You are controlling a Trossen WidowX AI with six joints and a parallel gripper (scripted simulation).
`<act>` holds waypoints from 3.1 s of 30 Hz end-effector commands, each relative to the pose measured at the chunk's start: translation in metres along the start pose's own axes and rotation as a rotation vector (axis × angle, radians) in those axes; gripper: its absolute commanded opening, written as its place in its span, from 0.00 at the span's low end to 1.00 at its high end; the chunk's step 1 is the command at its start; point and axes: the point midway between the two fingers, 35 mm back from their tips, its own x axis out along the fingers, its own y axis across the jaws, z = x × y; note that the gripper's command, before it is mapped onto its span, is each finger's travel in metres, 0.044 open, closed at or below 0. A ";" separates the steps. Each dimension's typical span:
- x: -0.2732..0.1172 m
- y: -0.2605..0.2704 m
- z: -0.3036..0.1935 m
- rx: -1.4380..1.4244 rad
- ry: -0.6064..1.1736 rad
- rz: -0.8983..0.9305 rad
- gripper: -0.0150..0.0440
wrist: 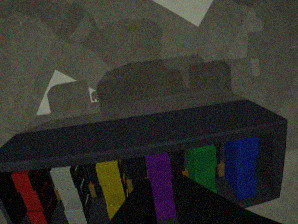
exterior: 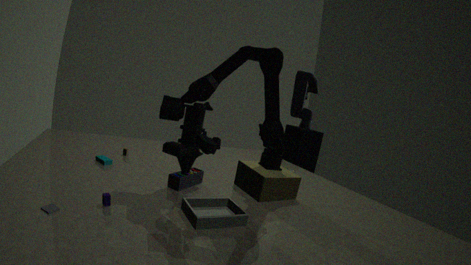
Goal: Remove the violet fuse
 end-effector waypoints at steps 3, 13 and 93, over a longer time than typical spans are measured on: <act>-0.004 0.000 0.000 0.000 0.001 -0.001 0.25; -0.009 -0.001 -0.001 0.000 0.002 0.000 0.25; -0.058 -0.019 0.014 -0.001 0.002 0.000 0.25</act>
